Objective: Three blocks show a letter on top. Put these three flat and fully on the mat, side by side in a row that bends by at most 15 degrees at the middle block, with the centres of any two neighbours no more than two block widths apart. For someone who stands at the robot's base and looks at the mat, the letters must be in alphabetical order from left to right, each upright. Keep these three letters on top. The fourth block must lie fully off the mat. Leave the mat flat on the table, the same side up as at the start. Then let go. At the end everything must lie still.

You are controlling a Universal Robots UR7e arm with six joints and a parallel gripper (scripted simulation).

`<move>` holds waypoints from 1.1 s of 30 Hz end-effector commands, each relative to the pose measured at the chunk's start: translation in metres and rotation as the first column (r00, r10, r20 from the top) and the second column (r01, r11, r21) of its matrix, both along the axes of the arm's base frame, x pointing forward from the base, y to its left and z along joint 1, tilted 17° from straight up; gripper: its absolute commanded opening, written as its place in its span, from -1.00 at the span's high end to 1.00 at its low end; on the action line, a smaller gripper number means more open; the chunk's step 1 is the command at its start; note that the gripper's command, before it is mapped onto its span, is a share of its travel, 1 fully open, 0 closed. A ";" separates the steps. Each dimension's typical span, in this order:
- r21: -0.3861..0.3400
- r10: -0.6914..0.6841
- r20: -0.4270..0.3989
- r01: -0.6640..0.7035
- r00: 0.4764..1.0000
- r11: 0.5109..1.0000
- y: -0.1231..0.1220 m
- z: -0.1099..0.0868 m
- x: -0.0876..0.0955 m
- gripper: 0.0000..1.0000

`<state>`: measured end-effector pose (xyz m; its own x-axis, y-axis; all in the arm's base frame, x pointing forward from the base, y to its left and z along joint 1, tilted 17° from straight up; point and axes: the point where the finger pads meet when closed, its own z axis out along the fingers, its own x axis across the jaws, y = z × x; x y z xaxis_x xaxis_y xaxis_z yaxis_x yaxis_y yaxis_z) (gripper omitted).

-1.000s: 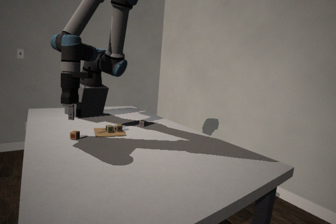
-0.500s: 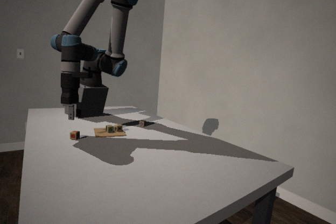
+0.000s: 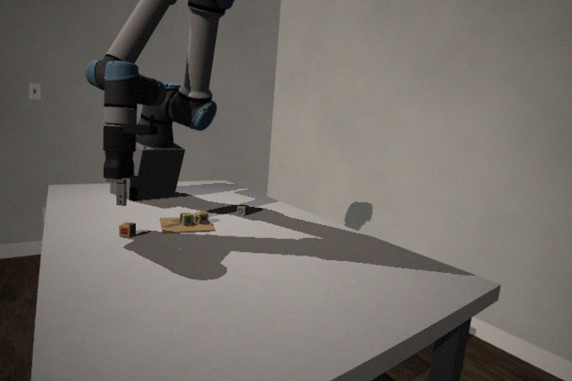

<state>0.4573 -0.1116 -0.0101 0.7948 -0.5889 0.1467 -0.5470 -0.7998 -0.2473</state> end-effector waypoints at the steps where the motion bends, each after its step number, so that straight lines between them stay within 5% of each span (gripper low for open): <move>1: -0.001 0.000 0.001 0.000 1.000 1.000 0.000 -0.003 0.001 -1.00; 33: -0.001 0.000 0.001 0.000 1.000 1.000 0.005 -0.040 0.012 -1.00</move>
<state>0.4682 -0.1069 -0.0482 0.7949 -0.5889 0.1463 -0.5470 -0.7998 -0.2473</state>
